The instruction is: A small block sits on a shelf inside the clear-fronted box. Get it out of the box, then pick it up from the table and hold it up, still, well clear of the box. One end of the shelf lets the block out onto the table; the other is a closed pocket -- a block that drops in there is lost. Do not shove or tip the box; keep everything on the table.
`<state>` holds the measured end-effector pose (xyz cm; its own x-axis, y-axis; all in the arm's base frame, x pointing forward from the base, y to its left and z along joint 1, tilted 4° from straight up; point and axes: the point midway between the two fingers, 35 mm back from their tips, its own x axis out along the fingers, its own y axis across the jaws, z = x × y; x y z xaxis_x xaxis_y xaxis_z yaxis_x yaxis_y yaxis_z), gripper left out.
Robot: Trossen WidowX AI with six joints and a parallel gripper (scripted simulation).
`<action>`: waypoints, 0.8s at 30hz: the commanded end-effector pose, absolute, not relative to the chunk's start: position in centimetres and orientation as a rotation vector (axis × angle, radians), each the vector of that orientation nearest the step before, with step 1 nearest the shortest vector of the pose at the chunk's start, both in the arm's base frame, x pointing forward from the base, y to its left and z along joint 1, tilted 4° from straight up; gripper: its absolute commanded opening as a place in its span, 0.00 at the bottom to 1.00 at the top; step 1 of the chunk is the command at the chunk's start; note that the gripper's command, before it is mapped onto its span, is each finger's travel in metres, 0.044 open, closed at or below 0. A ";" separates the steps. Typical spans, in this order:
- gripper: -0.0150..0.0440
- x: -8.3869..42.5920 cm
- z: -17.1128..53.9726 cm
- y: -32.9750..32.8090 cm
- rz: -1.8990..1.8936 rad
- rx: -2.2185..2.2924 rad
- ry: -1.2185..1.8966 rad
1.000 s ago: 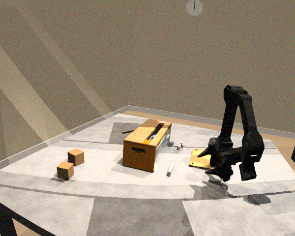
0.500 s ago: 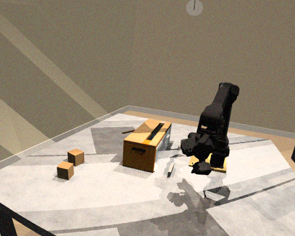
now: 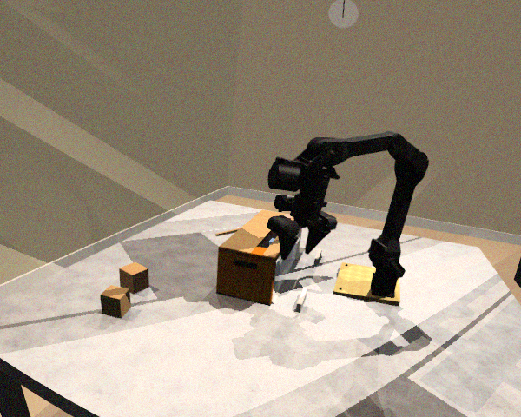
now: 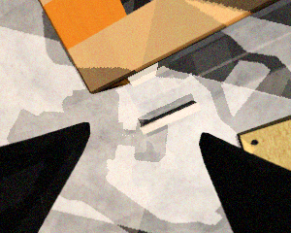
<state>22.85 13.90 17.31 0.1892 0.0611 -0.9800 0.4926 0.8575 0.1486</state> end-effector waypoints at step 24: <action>0.93 27.3 18.7 -6.3 -0.935 1.496 1.462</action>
<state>27.34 -6.03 18.62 0.0449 0.3661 -0.9295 0.9976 0.0322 0.0609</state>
